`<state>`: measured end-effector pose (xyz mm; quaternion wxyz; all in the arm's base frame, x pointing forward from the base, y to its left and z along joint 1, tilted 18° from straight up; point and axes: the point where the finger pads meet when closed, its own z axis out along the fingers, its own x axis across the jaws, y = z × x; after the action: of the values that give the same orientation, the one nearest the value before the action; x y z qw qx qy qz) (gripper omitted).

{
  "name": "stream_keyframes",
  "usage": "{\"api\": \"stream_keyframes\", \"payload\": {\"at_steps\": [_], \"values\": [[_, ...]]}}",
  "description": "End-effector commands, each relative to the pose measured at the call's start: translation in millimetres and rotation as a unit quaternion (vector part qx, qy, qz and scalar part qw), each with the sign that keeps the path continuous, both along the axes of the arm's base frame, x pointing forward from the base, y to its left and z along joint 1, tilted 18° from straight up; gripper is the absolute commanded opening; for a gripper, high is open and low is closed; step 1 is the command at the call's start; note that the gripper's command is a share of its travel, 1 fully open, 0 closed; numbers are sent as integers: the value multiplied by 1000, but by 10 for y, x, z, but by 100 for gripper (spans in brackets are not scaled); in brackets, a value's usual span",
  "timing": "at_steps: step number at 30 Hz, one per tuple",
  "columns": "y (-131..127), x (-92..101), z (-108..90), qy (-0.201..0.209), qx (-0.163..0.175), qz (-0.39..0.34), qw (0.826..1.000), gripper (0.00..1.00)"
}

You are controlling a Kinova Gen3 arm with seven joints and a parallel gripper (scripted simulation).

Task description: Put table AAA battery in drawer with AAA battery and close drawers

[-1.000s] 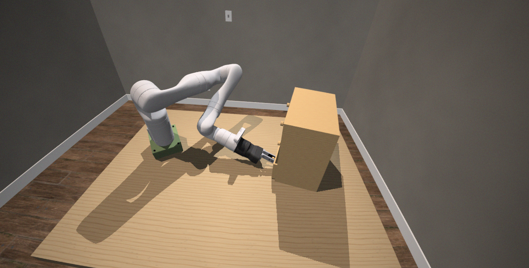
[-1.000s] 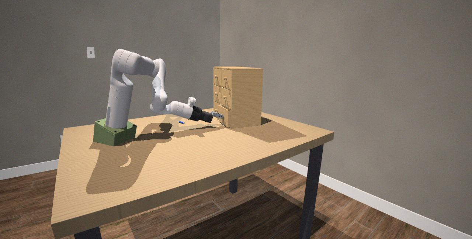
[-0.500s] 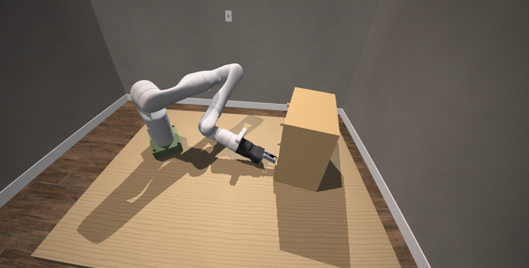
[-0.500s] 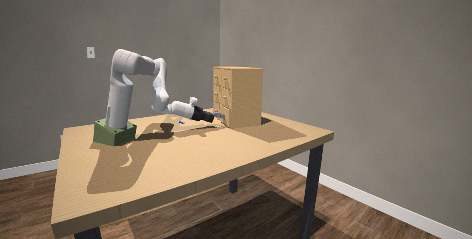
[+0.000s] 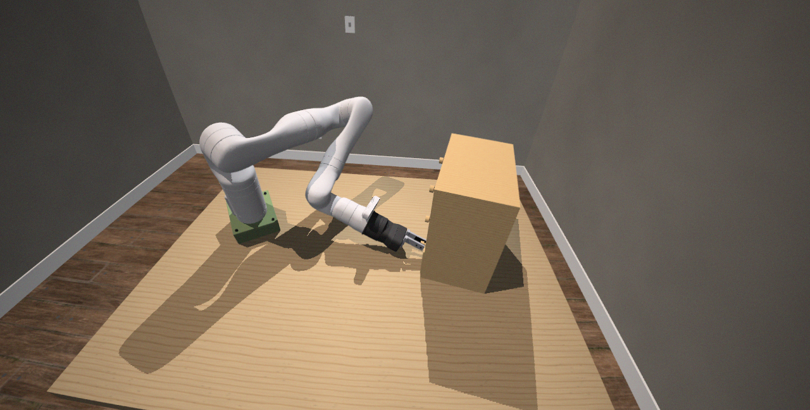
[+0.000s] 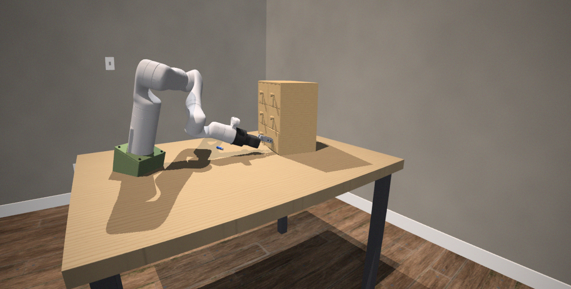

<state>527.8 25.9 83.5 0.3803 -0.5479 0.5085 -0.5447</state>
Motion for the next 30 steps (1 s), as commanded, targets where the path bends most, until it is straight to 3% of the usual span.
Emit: {"api": "stream_keyframes", "payload": {"at_steps": [1,30], "values": [[0,5,8,-1,1,0,1000,37],[-2,32,15,-1,1,0,1000,37]]}}
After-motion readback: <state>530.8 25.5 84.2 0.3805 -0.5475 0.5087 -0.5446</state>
